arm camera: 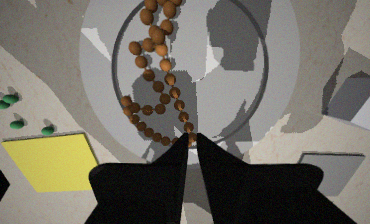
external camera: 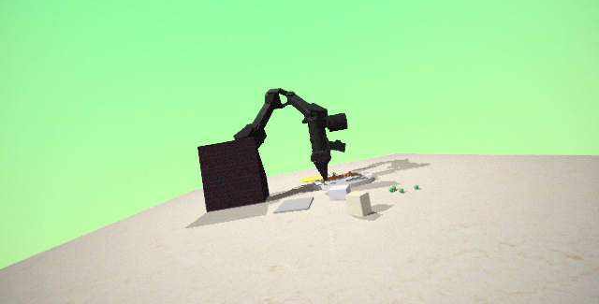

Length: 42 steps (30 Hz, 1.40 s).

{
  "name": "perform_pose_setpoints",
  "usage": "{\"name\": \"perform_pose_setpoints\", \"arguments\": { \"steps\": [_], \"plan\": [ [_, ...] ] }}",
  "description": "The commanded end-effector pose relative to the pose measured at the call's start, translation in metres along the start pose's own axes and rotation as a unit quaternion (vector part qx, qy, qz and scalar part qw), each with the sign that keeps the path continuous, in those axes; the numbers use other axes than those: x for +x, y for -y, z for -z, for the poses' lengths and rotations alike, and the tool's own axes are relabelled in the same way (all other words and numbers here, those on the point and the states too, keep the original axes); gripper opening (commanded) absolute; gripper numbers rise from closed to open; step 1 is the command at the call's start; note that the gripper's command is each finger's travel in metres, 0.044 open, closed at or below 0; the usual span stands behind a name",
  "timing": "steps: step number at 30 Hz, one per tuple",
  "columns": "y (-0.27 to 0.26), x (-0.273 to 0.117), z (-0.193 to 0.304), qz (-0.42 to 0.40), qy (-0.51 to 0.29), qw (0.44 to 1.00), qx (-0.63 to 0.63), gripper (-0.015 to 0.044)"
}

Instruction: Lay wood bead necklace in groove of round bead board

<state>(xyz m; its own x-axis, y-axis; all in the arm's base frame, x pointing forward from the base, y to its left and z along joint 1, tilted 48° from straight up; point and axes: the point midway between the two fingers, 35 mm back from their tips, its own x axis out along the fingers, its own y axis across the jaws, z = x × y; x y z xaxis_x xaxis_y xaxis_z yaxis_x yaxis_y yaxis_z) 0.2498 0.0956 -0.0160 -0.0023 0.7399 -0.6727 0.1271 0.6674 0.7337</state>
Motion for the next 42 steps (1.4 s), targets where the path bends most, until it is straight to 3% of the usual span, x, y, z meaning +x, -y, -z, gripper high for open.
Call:
{"name": "perform_pose_setpoints", "arguments": {
  "steps": [1, 27, 42],
  "plan": [
    [0.000, 0.000, 0.000, 0.000, 0.000, 1.000, -0.001, 0.0000],
    [0.007, 0.003, 0.011, -0.002, 0.000, 1.000, 0.003, 0.0000],
    [0.007, -0.004, 0.011, -0.001, 0.000, 1.000, 0.002, 0.0394]
  ]
}}
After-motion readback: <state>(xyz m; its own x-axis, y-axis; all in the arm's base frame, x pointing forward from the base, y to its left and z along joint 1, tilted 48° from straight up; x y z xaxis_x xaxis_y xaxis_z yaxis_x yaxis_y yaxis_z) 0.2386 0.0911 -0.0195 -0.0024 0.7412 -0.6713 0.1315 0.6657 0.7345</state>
